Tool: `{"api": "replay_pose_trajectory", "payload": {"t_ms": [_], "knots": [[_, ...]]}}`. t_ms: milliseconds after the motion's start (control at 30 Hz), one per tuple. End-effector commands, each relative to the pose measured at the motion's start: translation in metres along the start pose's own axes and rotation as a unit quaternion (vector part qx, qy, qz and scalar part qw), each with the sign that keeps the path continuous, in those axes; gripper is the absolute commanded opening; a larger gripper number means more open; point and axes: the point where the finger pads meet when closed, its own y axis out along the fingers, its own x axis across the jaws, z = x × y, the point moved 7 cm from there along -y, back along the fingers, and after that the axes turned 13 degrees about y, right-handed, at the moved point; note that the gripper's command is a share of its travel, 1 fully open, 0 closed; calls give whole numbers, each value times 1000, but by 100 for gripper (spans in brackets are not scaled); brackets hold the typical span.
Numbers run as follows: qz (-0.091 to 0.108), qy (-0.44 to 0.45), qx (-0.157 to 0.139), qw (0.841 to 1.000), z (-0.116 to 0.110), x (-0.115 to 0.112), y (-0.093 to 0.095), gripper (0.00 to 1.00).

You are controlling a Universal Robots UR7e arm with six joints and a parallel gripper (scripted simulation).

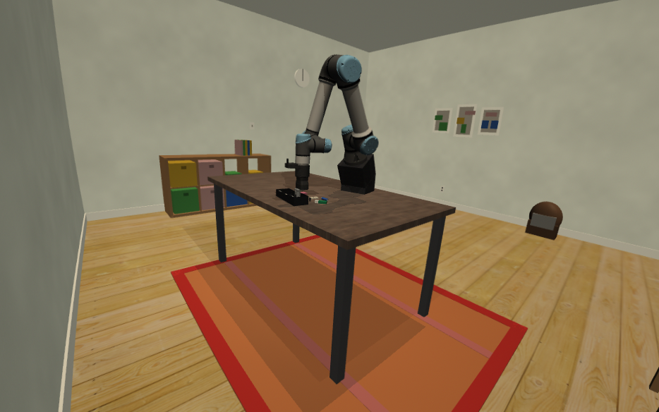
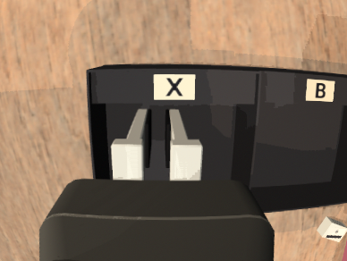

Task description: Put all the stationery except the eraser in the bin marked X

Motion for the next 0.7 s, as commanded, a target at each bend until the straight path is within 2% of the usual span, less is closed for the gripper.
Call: {"api": "replay_pose_trajectory", "payload": {"t_ms": [0, 367, 667], "knots": [[0, 0, 1, 1000, 0, 0, 0, 31], [0, 0, 1, 1000, 0, 0, 0, 31], [0, 0, 1, 1000, 0, 0, -10, 31]]}}
